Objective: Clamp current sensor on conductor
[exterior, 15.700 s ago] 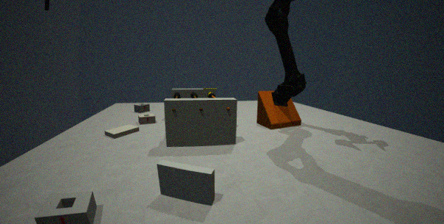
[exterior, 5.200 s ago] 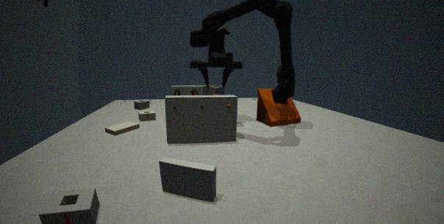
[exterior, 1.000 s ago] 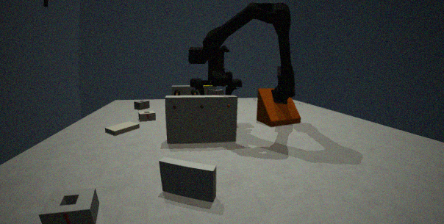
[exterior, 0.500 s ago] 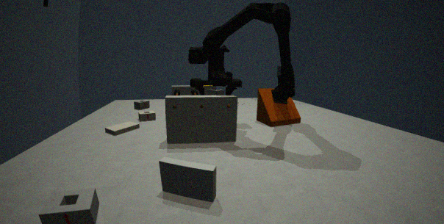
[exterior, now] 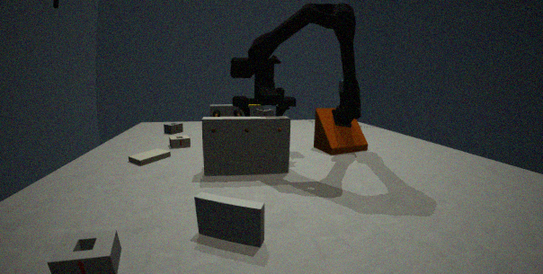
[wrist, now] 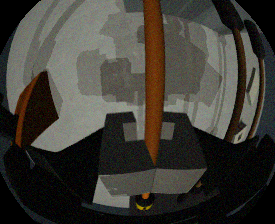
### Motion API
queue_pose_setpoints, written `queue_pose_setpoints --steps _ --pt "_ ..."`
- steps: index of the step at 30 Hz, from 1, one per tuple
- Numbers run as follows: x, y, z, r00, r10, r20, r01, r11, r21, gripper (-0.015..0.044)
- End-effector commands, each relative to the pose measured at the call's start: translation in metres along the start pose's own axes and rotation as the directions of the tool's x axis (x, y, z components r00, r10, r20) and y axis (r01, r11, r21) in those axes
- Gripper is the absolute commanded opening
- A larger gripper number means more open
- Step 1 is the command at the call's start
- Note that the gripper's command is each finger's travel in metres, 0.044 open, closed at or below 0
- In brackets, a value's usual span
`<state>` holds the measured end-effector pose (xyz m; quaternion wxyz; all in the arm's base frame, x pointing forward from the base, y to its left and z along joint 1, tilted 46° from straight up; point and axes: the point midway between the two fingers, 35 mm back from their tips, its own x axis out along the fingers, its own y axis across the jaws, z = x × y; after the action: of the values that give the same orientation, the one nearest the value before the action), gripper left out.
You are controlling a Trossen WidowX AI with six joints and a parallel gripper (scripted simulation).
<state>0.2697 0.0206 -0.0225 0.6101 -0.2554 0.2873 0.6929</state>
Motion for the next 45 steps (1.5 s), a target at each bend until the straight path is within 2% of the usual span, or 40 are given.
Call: queue_pose_setpoints --steps 1,24,38,45 --pt "0.0 0.0 0.0 1.0 -0.001 -0.001 0.001 1.0 -0.001 0.0" --pt "-0.015 0.0 0.0 1.0 0.0 0.006 0.0 1.0 0.008 0.0" --pt "-0.012 0.0 0.001 1.0 0.0 0.011 -0.001 1.0 0.01 0.0" --pt "-0.012 0.0 0.001 1.0 0.0 0.011 -0.001 1.0 0.01 0.0184"
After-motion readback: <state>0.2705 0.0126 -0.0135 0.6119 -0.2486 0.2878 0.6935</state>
